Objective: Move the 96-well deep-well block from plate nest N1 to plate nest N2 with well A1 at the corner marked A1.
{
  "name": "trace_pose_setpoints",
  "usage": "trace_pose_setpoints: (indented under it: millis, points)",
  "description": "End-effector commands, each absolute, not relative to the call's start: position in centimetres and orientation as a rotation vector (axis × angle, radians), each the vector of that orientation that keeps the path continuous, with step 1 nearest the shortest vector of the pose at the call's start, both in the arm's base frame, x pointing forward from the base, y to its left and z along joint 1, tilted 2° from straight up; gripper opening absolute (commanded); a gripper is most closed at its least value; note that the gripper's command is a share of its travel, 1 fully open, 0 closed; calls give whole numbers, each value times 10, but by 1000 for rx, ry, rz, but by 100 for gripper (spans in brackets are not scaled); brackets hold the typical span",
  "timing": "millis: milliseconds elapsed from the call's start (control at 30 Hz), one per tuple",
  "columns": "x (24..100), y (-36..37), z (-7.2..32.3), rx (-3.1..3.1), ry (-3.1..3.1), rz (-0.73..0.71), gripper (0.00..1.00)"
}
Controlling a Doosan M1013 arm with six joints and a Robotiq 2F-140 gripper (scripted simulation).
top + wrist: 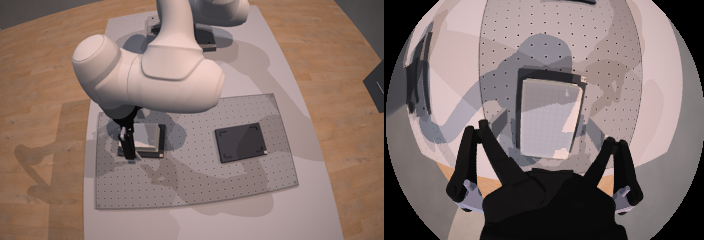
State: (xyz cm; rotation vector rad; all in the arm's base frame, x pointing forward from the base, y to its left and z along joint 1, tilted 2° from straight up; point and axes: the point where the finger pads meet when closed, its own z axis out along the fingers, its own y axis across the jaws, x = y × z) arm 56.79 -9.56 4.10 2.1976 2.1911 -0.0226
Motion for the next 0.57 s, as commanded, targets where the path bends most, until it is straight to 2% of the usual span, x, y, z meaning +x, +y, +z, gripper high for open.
trace_pose_setpoints:
  millis: [0, 133, 533]
  points:
    - [568, -96, 41, 2198, 2191, -22, 100]
    - [568, -96, 41, 2198, 2191, -22, 100]
    - [567, -94, 73, 2198, 2191, -22, 100]
